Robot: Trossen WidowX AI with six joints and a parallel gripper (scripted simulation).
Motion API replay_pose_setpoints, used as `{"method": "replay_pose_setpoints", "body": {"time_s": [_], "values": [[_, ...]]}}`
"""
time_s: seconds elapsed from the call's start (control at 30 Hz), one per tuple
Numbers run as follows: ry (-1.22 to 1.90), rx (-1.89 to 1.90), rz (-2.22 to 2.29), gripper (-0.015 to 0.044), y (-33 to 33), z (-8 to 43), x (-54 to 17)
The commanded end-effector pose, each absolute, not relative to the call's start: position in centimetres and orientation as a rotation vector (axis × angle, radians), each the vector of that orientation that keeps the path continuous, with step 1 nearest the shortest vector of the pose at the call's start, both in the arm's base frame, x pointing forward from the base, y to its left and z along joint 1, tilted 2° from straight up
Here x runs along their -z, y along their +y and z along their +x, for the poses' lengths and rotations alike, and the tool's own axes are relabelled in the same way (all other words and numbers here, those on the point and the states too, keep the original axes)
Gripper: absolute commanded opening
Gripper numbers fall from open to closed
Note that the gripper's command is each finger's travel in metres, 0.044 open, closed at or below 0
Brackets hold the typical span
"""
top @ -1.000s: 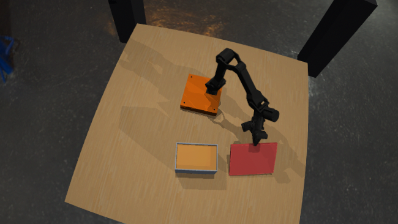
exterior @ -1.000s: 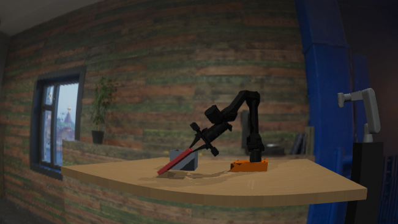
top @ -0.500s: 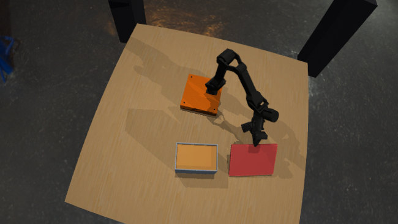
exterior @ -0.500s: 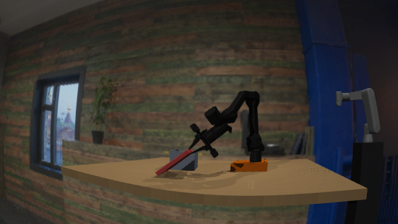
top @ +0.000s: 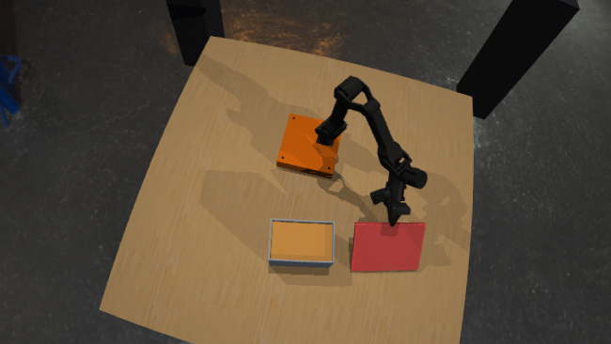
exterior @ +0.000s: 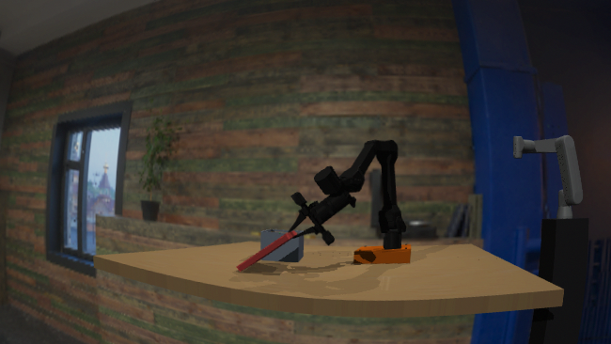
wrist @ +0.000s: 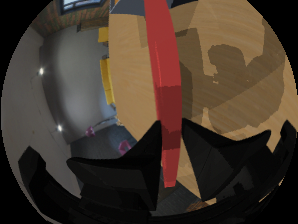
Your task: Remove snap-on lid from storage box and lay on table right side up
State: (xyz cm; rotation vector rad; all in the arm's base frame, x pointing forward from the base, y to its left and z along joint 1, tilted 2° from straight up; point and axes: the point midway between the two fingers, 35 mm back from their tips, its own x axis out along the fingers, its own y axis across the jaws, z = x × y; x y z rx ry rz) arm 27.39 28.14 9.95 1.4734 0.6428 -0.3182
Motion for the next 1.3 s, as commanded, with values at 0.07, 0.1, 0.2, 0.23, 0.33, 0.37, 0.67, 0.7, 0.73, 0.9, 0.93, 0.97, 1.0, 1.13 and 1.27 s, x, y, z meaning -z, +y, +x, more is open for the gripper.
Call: {"method": "replay_pose_setpoints", "body": {"time_s": [0.07,0.1,0.2,0.23,0.33,0.37,0.67,0.7,0.73,0.9,0.93,0.97,1.0,1.13,1.27], "values": [[0.651,0.344,1.447,0.0000,27.6,27.2,-8.2],[0.651,0.344,1.447,0.0000,27.6,27.2,-8.1],[0.651,0.344,1.447,0.0000,27.6,27.2,-7.9],[0.651,0.344,1.447,0.0000,27.6,27.2,-7.8],[0.651,0.344,1.447,0.0000,27.6,27.2,-7.6],[0.651,0.345,1.447,0.0000,27.6,27.2,-7.5],[0.651,0.345,1.446,0.0000,27.6,27.3,-6.8],[0.651,0.345,1.446,0.0000,27.6,27.3,-6.7],[0.651,0.345,1.446,0.0000,27.6,27.3,-6.6],[0.651,0.345,1.446,0.0000,27.6,27.3,-6.2],[0.651,0.345,1.446,0.0000,27.6,27.3,-6.1],[0.651,0.345,1.446,0.0000,27.6,27.3,-6.0],[0.651,0.345,1.446,0.0000,27.6,27.3,-6.0],[0.651,0.345,1.446,0.0000,27.6,27.3,-5.6],[0.651,0.345,1.446,0.0000,27.6,27.3,-5.3]]}}
